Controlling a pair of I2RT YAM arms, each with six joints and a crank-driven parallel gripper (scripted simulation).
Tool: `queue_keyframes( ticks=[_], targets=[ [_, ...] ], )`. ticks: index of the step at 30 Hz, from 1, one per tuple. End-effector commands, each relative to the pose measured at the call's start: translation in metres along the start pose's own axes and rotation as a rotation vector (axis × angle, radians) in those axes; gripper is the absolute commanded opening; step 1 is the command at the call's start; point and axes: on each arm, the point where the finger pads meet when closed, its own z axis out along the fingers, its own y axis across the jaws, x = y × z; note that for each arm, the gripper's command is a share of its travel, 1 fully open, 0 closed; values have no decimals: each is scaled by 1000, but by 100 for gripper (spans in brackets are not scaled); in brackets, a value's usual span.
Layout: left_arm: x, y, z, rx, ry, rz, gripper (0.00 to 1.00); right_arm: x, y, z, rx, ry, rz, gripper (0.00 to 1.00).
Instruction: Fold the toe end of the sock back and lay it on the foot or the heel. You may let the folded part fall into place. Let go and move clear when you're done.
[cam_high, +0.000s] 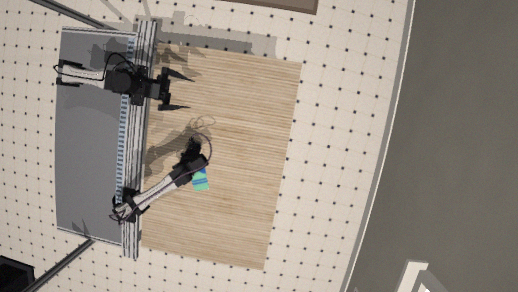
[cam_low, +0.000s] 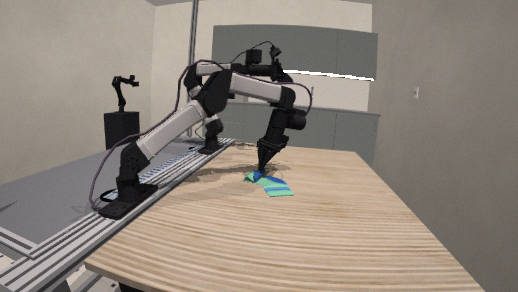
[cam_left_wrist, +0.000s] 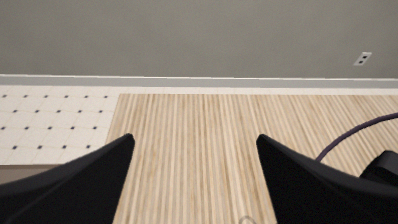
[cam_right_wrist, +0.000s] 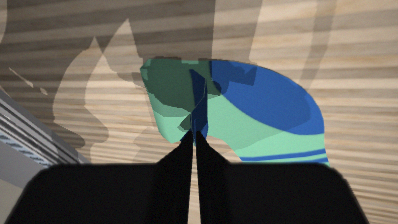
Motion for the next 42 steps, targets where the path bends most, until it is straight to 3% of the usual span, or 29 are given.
queue_keyframes(
  ticks=[1, 4, 5, 12, 13, 16, 21, 22, 32, 33, 36, 37, 39, 40, 41, 42],
  targets=[
    [-8, -1, -1, 5, -21, -1, 100, 1, 1, -22, 23, -36, 1, 2],
    [-8, -1, -1, 5, -21, -1, 100, 0, 2, -19, 19, -29, -2, 2],
    [-8, -1, -1, 5, -21, -1, 100, 2, -9, 15, -21, -6, -1, 2],
    [-8, -1, -1, 5, -21, -1, 100, -1, -13, 17, -13, -26, -13, 2],
    [-8, -1, -1, 5, -21, -1, 100, 1, -16, 28, -28, -11, -9, 2],
    [-8, -1, -1, 5, -21, -1, 100, -5, -20, 14, 10, -31, -11, 2],
    [-8, -1, -1, 5, -21, -1, 100, -5, -19, 13, 11, -32, -13, 2],
    [-8, -1, -1, 5, -21, -1, 100, -5, -19, 12, 12, -34, -13, 40],
    [-8, -1, -1, 5, -21, -1, 100, -6, -19, 12, 13, -35, -11, 40],
    [-8, -1, -1, 5, -21, -1, 100, 5, -15, 9, -13, 10, -2, 40],
    [-8, -1, -1, 5, -21, -1, 100, -5, -23, 1, 23, -30, -13, 40],
    [-8, -1, -1, 5, -21, -1, 100, 6, -9, -22, 28, -35, 10, 40],
    [-8, -1, -1, 5, -21, -1, 100, -1, -13, -35, 60, -73, -18, 40],
    [-8, -1, -1, 5, -21, -1, 100, 3, -11, -33, 51, -62, -14, 40],
    [-8, -1, -1, 5, -21, -1, 100, -11, -21, -12, 51, -79, -22, 40],
    [-8, -1, -1, 5, -21, -1, 100, -6, -19, 3, 22, -43, -15, 40]
  ],
)
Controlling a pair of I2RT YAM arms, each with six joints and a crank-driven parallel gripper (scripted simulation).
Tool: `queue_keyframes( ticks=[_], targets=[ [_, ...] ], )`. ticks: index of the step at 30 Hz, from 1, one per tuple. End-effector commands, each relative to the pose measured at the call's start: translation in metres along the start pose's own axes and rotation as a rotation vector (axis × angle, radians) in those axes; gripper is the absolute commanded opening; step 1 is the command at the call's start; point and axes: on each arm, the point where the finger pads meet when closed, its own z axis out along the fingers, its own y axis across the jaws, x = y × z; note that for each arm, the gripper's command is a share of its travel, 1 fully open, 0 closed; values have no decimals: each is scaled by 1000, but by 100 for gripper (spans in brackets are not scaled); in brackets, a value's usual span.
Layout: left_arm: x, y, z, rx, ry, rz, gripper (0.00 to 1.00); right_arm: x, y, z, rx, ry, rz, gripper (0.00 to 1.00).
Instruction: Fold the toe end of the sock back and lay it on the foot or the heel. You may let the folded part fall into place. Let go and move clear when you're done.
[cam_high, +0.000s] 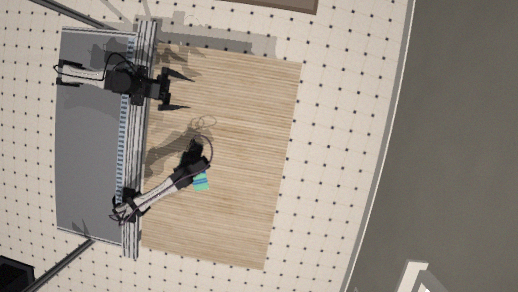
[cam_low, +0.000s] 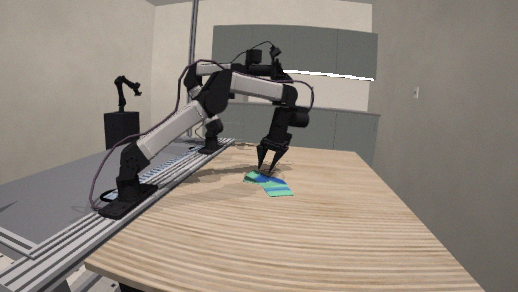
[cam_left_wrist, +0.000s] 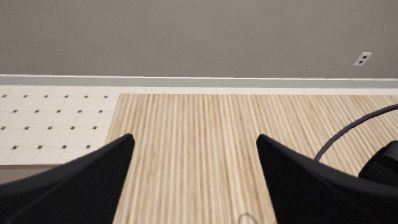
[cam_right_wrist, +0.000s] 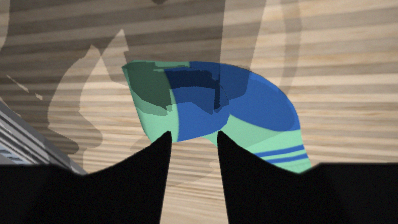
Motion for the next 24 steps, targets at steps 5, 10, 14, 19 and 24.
queue_keyframes(
  ticks=[5, 10, 14, 19, 24],
  targets=[
    [-8, -1, -1, 5, -21, -1, 100, 4, 1, 0, -8, 8, -1, 40],
    [-8, -1, -1, 5, -21, -1, 100, -5, -9, -7, 17, -24, -6, 40],
    [-8, -1, -1, 5, -21, -1, 100, 6, 6, -34, 35, -28, 16, 40],
    [-8, -1, -1, 5, -21, -1, 100, -3, -21, -35, 113, -109, 57, 40],
    [-8, -1, -1, 5, -21, -1, 100, -4, -39, -56, 200, -207, 121, 40]
  ],
)
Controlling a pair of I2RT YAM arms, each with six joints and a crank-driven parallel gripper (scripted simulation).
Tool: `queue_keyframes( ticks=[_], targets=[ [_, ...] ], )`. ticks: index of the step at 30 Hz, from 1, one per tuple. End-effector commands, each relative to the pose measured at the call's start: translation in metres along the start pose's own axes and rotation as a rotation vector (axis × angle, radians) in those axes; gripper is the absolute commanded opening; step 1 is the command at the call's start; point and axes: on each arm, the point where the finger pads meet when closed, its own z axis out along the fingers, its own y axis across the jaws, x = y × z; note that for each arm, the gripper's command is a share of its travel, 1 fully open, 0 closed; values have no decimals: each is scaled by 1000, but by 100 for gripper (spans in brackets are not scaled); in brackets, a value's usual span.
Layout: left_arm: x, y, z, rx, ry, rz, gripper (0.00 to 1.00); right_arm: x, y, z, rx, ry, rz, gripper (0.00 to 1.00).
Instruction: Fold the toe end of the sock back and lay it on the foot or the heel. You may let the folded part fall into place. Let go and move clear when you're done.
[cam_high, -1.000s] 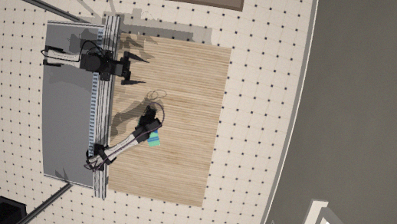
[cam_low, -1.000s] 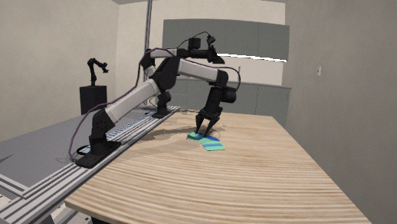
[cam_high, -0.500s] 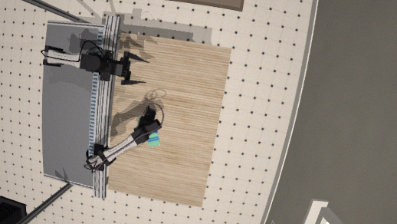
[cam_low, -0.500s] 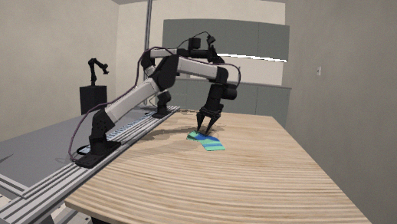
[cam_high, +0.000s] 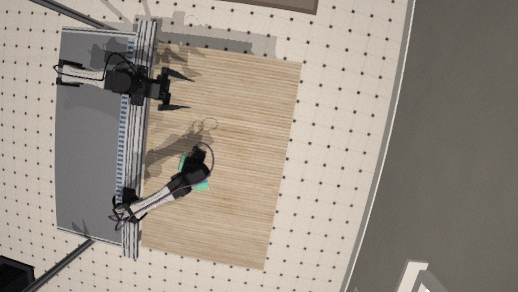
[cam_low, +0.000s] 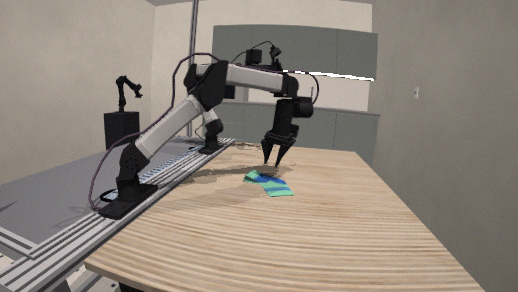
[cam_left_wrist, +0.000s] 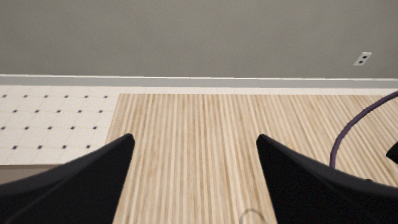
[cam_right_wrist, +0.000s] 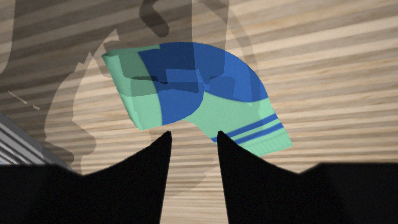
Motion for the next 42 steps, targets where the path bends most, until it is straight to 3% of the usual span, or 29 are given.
queue_keyframes(
  ticks=[1, 2, 5, 10, 11, 13, 17, 28, 31, 42],
  targets=[
    [-8, -1, -1, 5, -21, -1, 100, -11, -26, -28, 134, -142, 62, 40],
    [-8, -1, -1, 5, -21, -1, 100, -10, -15, -15, 97, -101, 41, 40],
    [-8, -1, -1, 5, -21, -1, 100, -6, -36, -48, 178, -189, 95, 40],
    [-8, -1, -1, 5, -21, -1, 100, -1, -56, -74, 273, -299, 180, 40],
    [-8, -1, -1, 5, -21, -1, 100, -1, -49, -63, 245, -269, 167, 40],
    [-8, -1, -1, 5, -21, -1, 100, -1, -49, -63, 245, -269, 167, 40],
    [-8, -1, -1, 5, -21, -1, 100, 7, -68, -104, 345, -383, 230, 40],
    [-8, -1, -1, 5, -21, -1, 100, 39, -95, -172, 544, -620, 404, 40],
    [-8, -1, -1, 5, -21, -1, 100, 41, -96, -177, 558, -640, 416, 40],
    [-8, -1, -1, 5, -21, -1, 100, 90, -105, -249, 759, -889, 572, 40]
  ],
)
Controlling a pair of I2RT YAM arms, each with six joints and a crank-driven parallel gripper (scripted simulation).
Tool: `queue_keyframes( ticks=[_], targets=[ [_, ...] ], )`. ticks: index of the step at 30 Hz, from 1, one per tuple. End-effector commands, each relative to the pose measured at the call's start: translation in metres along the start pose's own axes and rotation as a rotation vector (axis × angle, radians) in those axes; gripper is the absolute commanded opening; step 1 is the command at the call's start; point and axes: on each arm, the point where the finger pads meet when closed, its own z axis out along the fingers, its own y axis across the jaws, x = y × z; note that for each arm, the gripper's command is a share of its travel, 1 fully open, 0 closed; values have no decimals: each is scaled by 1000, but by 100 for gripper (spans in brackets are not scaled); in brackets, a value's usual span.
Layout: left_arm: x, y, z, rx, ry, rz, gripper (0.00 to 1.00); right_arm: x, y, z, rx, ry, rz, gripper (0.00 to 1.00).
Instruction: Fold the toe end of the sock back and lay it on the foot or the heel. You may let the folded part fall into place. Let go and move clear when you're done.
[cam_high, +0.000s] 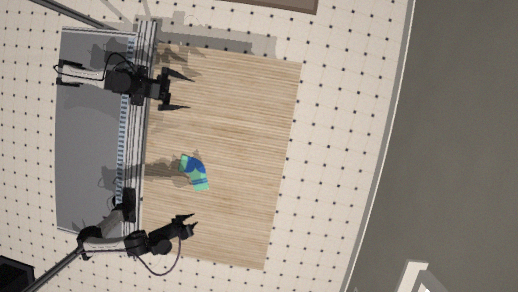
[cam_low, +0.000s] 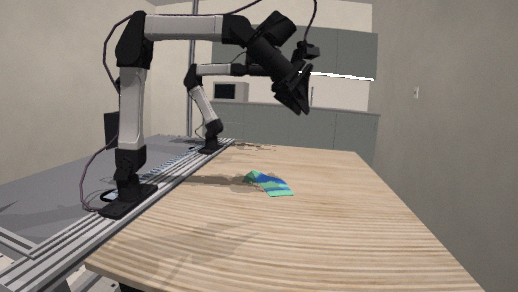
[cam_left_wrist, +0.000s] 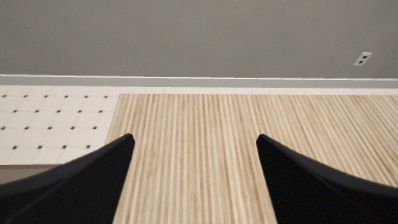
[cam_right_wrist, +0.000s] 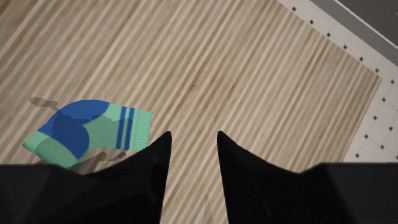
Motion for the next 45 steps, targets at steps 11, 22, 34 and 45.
queue_keyframes(
  ticks=[11, 22, 34, 45],
  targets=[
    [-8, -1, -1, 5, -21, -1, 100, -41, -59, -67, 235, -387, 171, 40],
    [-8, -1, -1, 5, -21, -1, 100, -40, -89, -127, 368, -608, 278, 40],
    [-8, -1, -1, 5, -21, -1, 100, -35, -101, -173, 450, -741, 309, 40],
    [-8, -1, -1, 5, -21, -1, 100, -33, -100, -171, 431, -714, 303, 40]
  ],
)
